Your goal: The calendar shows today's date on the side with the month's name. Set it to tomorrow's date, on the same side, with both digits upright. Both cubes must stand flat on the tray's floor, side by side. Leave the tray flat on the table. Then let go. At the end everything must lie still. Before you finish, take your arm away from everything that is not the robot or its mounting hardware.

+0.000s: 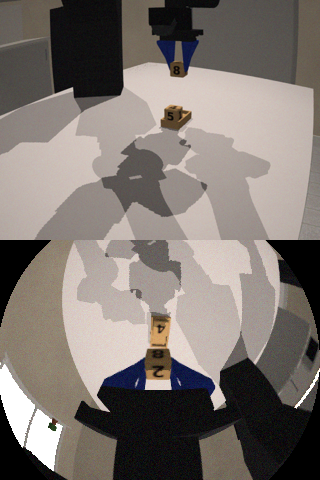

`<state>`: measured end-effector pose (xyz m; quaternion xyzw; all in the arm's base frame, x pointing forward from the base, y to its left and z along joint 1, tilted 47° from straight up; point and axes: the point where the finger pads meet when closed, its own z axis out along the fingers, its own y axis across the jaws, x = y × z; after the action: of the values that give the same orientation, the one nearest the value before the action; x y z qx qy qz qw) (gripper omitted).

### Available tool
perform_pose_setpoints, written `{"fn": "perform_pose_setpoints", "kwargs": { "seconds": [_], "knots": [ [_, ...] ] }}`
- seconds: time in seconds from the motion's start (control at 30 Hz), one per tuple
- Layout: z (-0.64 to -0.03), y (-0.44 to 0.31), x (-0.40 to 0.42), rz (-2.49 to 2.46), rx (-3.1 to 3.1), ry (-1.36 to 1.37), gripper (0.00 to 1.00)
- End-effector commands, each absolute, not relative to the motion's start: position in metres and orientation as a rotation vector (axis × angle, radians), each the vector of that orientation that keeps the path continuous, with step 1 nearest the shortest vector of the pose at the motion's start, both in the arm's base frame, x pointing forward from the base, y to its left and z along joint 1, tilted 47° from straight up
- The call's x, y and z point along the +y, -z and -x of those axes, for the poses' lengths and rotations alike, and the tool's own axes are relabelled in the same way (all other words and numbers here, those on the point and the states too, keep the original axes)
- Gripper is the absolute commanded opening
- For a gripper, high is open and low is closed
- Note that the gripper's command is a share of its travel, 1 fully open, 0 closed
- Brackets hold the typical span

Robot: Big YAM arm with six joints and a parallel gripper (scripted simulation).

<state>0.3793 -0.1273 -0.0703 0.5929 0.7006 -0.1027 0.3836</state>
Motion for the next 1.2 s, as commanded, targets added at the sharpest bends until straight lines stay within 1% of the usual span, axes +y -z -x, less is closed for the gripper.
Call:
{"fn": "perform_pose_setpoints", "kwargs": {
  "seconds": [0.0,0.17,0.47,1.17],
  "knots": [
    [-0.382,0.080,-0.113,-1.563,1.726,0.212,0.27],
    [-0.384,0.069,-0.125,-1.586,1.680,0.202,0.27],
    [-0.379,0.081,-0.120,-1.581,1.719,0.222,0.27],
    [-0.397,0.110,-0.151,-1.573,1.723,0.231,0.27]
  ]
}}
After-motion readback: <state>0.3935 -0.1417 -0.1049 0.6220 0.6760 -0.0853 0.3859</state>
